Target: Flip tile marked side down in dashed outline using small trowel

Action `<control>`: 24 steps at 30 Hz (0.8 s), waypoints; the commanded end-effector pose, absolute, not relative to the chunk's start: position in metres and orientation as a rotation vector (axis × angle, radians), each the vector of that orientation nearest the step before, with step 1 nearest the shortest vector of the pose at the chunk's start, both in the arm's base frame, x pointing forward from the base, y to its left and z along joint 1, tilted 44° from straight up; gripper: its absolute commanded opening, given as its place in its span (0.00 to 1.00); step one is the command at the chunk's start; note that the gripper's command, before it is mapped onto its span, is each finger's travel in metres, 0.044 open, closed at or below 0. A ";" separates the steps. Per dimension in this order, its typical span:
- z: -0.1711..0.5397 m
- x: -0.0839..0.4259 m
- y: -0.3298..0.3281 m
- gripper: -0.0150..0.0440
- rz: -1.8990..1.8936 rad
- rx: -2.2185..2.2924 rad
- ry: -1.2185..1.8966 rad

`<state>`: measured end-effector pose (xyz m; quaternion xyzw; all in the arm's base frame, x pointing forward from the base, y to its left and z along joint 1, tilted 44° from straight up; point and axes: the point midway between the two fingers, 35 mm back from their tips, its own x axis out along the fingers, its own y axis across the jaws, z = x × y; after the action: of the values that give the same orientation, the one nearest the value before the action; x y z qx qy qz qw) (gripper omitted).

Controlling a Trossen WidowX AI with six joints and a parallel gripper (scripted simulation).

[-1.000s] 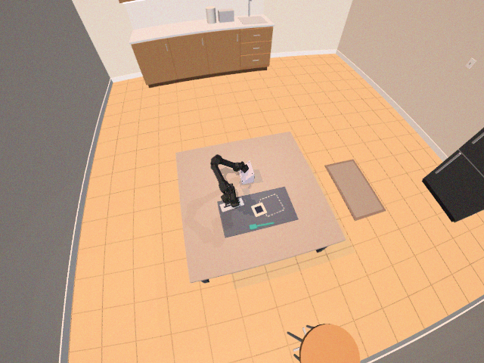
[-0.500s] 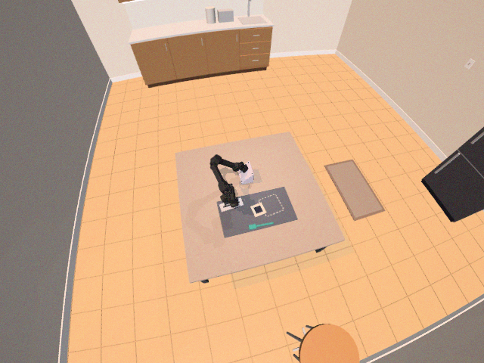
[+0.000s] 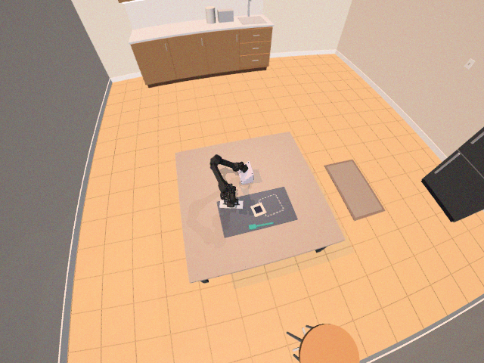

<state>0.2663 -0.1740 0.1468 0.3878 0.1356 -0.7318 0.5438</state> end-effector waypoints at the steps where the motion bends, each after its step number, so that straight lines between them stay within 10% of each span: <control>1: 0.147 0.266 -0.175 0.47 -1.774 1.012 0.210; 24: 0.147 0.266 -0.175 0.47 -1.882 1.470 -0.411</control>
<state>0.2661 -0.1743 0.1468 0.5526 -0.1283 -0.7334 0.3744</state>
